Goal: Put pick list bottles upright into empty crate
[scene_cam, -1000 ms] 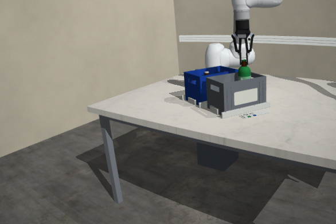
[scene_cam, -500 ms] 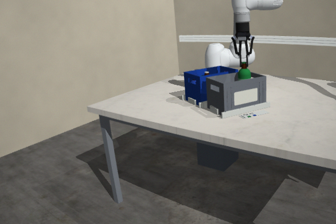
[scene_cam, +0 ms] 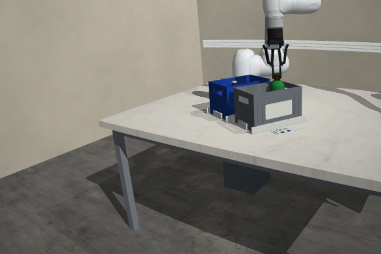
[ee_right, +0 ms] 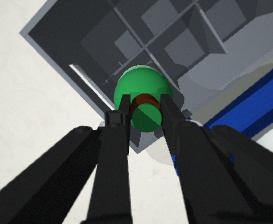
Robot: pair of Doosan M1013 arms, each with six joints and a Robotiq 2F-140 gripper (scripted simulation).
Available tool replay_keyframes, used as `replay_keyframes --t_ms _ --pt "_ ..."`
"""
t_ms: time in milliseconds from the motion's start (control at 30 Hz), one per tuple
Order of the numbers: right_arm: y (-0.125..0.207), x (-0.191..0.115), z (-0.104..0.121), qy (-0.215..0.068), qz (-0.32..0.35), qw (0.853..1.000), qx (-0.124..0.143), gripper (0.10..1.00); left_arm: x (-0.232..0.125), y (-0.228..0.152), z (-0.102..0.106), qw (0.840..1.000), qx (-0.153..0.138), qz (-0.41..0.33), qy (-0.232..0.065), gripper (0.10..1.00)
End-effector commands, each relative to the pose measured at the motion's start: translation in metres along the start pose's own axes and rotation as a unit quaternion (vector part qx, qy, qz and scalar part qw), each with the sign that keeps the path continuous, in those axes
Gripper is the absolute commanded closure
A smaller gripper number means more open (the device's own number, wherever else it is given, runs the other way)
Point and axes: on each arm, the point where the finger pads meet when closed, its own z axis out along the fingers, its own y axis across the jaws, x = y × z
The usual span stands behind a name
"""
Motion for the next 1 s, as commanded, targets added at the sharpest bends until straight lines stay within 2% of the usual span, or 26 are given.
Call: replay_keyframes --t_ms 0,967 --pt "0.0 0.0 0.003 0.001 0.0 1.0 0.0 0.999 0.001 0.0 0.0 1.0 0.0 0.0 0.0 0.098" --pt "0.0 0.0 0.028 0.001 0.0 1.0 0.0 0.999 0.001 0.0 0.0 1.0 0.0 0.0 0.0 0.098"
